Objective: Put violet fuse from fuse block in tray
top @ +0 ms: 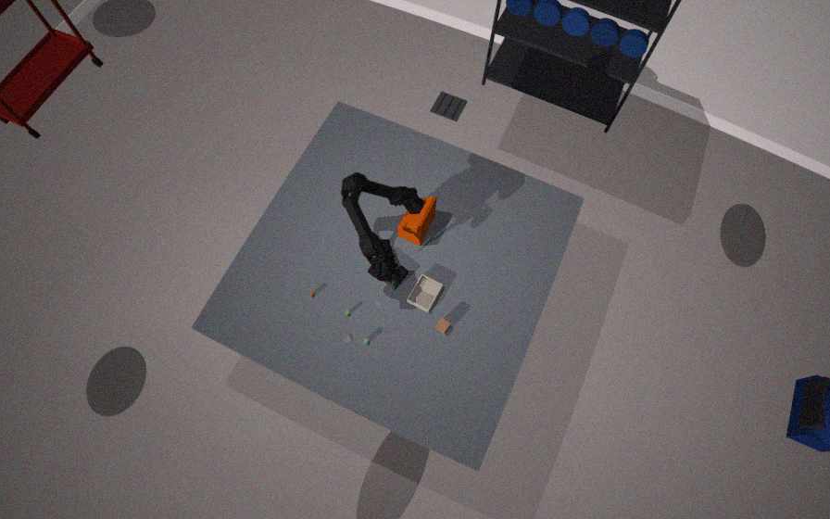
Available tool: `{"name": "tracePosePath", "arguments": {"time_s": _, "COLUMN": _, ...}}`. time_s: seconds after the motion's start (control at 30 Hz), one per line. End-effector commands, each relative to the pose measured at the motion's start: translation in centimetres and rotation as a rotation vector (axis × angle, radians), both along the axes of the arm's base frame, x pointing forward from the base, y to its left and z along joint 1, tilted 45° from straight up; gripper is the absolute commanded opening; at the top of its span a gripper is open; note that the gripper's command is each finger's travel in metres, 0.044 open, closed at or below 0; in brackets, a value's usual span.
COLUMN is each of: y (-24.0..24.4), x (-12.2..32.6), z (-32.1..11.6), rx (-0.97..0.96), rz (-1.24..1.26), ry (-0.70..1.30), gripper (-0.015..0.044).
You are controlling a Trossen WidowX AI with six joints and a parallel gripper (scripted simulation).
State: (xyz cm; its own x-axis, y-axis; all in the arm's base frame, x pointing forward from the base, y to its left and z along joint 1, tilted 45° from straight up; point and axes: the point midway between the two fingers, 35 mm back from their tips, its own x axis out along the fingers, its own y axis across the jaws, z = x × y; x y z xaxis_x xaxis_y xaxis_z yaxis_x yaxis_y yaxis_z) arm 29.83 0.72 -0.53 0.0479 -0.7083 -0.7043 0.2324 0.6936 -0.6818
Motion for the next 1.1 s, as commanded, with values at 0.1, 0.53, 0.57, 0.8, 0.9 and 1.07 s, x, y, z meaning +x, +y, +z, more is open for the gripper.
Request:
{"name": "tracePosePath", "arguments": {"time_s": 0.1, "y": 0.7, "x": 0.1, "z": 0.6, "rx": 0.007, "rz": -0.001, "ry": -0.006, "gripper": 0.0000}}
{"name": "tracePosePath", "arguments": {"time_s": 0.53, "y": 5.1, "x": 0.9, "z": -2.9, "rx": 0.020, "rz": 0.003, "ry": -0.006, "gripper": 0.0000}}
{"name": "tracePosePath", "arguments": {"time_s": 0.57, "y": 5.5, "x": 0.9, "z": -3.3, "rx": 0.021, "rz": 0.003, "ry": -0.006, "gripper": 0.0000}}
{"name": "tracePosePath", "arguments": {"time_s": 0.8, "y": 8.3, "x": 0.8, "z": -6.0, "rx": 0.023, "rz": 0.003, "ry": -0.006, "gripper": 0.0000}}
{"name": "tracePosePath", "arguments": {"time_s": 0.9, "y": 9.5, "x": 0.6, "z": -7.2, "rx": 0.023, "rz": 0.003, "ry": -0.006, "gripper": 0.0000}}
{"name": "tracePosePath", "arguments": {"time_s": 1.07, "y": 11.3, "x": 0.1, "z": -9.2, "rx": 0.021, "rz": 0.001, "ry": -0.007, "gripper": 0.0000}}
